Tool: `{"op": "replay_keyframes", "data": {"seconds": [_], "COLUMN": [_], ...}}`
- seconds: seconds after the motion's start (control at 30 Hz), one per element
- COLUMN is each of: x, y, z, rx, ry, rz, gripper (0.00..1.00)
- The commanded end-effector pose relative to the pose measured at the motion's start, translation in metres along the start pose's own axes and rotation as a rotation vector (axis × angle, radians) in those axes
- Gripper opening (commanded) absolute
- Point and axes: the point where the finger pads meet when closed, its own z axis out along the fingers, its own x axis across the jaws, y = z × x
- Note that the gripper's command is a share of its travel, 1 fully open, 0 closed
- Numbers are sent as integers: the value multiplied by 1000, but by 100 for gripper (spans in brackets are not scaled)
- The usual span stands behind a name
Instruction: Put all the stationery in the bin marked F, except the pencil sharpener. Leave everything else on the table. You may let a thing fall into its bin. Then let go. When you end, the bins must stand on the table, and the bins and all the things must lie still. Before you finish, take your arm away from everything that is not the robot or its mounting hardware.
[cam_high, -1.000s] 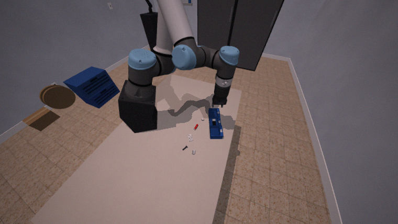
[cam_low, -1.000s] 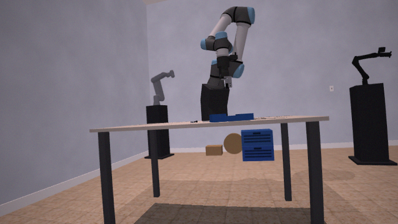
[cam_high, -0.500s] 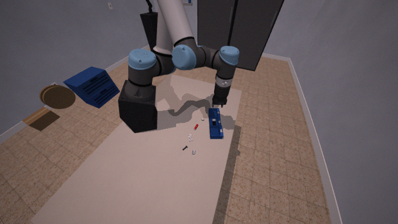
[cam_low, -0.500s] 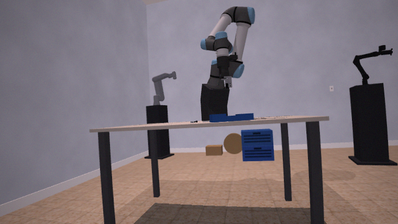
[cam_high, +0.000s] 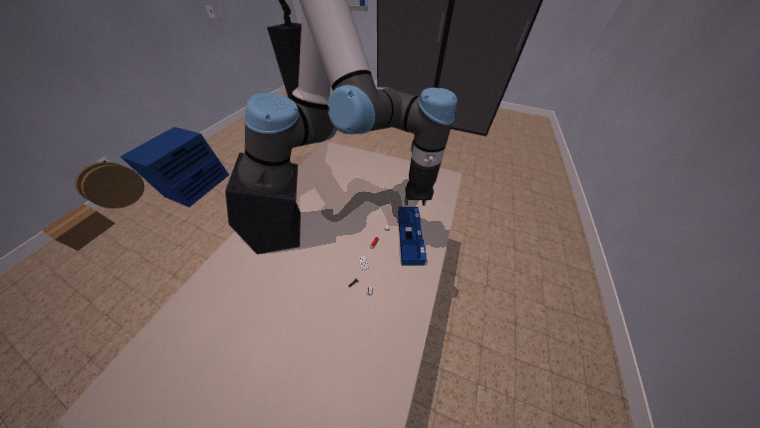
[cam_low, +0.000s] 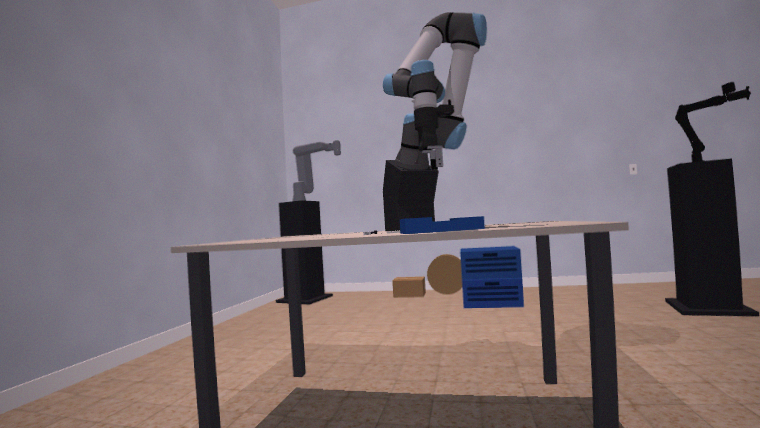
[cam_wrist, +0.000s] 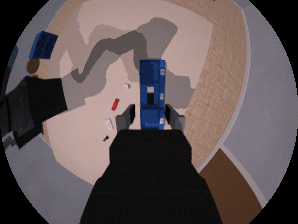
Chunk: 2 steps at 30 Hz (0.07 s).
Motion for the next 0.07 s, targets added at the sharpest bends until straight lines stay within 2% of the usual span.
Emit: {"op": "replay_keyframes", "data": {"seconds": [0.0, 0.03], "x": [1, 1], "y": [0, 0], "z": [-1, -1], "rx": [-1, -1], "ry": [3, 3], "rz": [-1, -1], "gripper": [100, 100]}}
